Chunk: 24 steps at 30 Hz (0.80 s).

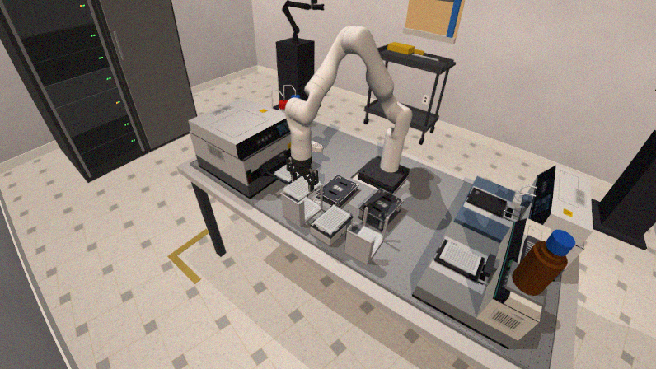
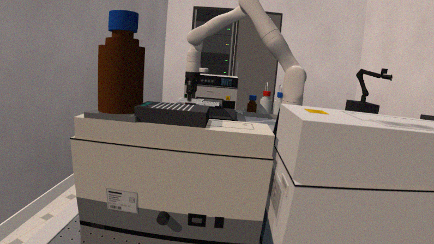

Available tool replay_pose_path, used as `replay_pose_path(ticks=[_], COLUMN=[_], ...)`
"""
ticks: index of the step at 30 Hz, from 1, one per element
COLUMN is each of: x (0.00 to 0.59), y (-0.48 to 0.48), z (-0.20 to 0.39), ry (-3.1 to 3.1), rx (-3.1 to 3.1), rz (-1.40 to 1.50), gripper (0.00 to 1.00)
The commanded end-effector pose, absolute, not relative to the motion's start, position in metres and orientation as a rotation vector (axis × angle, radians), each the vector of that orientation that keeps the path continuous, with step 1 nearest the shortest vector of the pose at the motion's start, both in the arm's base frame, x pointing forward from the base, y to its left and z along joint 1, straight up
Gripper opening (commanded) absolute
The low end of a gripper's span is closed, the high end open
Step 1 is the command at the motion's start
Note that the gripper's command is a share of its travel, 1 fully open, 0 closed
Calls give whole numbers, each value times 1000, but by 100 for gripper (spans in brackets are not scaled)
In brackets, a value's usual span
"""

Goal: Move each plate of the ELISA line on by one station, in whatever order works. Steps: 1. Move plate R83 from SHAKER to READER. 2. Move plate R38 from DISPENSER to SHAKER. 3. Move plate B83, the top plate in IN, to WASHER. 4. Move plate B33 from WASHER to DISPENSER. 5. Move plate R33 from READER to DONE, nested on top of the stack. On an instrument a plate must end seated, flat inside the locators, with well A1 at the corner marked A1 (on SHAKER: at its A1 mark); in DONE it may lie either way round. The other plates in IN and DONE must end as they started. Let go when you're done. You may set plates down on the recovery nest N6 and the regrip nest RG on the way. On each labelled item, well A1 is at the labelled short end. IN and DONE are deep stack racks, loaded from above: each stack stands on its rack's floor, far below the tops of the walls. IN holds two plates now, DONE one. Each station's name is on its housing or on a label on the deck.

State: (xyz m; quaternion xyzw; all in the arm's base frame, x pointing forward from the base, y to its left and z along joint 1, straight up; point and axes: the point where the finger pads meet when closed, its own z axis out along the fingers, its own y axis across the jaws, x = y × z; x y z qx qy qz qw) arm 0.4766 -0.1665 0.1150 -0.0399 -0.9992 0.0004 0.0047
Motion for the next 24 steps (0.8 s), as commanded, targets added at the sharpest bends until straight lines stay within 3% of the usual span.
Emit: replay_pose_path(ticks=[1, 24], x=[478, 478], y=[-167, -166], z=[117, 138], ry=[-3134, -3135], rx=[-125, -117], rz=[1, -4], gripper=[94, 94])
